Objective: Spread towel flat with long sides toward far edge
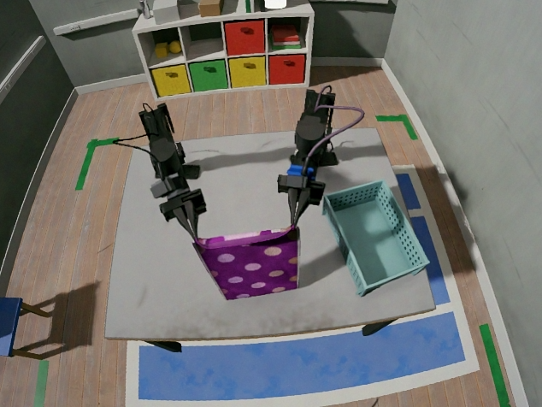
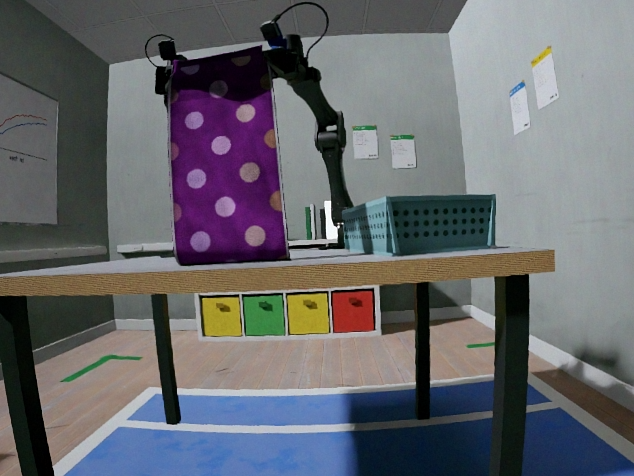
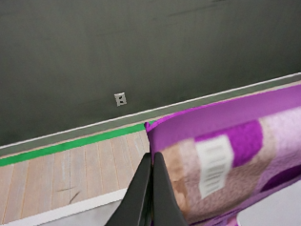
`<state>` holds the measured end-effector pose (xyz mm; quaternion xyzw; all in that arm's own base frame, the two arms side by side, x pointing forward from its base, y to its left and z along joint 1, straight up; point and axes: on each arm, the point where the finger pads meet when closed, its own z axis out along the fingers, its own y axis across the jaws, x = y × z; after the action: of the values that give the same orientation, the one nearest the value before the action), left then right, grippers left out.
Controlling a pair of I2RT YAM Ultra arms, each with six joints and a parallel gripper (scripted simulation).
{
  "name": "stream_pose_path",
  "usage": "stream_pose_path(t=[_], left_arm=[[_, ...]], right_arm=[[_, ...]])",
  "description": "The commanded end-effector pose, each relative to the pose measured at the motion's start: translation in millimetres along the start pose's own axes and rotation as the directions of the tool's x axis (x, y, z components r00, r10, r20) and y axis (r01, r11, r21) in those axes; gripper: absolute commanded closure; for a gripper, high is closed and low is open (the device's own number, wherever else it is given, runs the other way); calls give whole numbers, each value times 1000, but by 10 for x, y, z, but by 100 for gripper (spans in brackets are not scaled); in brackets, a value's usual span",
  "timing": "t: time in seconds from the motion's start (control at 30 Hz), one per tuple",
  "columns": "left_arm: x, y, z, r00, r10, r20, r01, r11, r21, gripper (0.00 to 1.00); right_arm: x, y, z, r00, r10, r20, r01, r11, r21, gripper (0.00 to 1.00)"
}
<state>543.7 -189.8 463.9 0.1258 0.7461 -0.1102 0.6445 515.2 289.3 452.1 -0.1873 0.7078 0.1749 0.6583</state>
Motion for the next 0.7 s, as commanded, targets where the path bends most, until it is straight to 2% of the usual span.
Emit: stream_pose_path(t=[0.0,0.07,0.1,0.3,0.33,0.37,0.4,0.43,0.53,0.57,0.67], left_arm=[[-454,74,-134,979,9,203,-6,1000,-16,100],[-454,74,-134,979,9,203,-6,1000,-16,100],[-454,74,-133,979,9,203,-6,1000,-16,100],[-531,52,-119,975,9,223,-6,1000,-12,100],[-301,68,207,968,10,250,-6,1000,-13,100],[-299,68,203,944,11,329,-7,1000,-15,100],[-300,68,203,943,11,333,-6,1000,-15,100],[-320,81,343,912,13,410,-6,1000,-17,100],[-320,72,342,904,12,428,-6,1000,-15,100],[-523,80,343,853,14,521,-6,1000,-17,100],[-523,80,343,853,13,521,-5,1000,-17,100]], right_arm=[[-581,15,-119,963,-1,271,-2,1000,10,100],[-435,-11,-5,970,-2,245,-2,1000,14,100],[-621,-11,-69,959,-2,284,-2,1000,14,100],[-617,-11,-66,959,-2,283,-2,1000,14,100],[-595,-169,97,935,-7,355,-3,1000,25,100],[-594,-194,95,926,-11,377,-6,999,44,100],[-594,-194,95,926,-11,377,-6,999,44,100],[-601,-284,203,893,-19,450,-8,998,57,100],[-601,-284,202,893,-19,450,-8,998,57,100],[-605,-343,274,870,-25,492,-9,998,65,100],[-605,-299,276,870,-22,492,-8,998,58,100]])
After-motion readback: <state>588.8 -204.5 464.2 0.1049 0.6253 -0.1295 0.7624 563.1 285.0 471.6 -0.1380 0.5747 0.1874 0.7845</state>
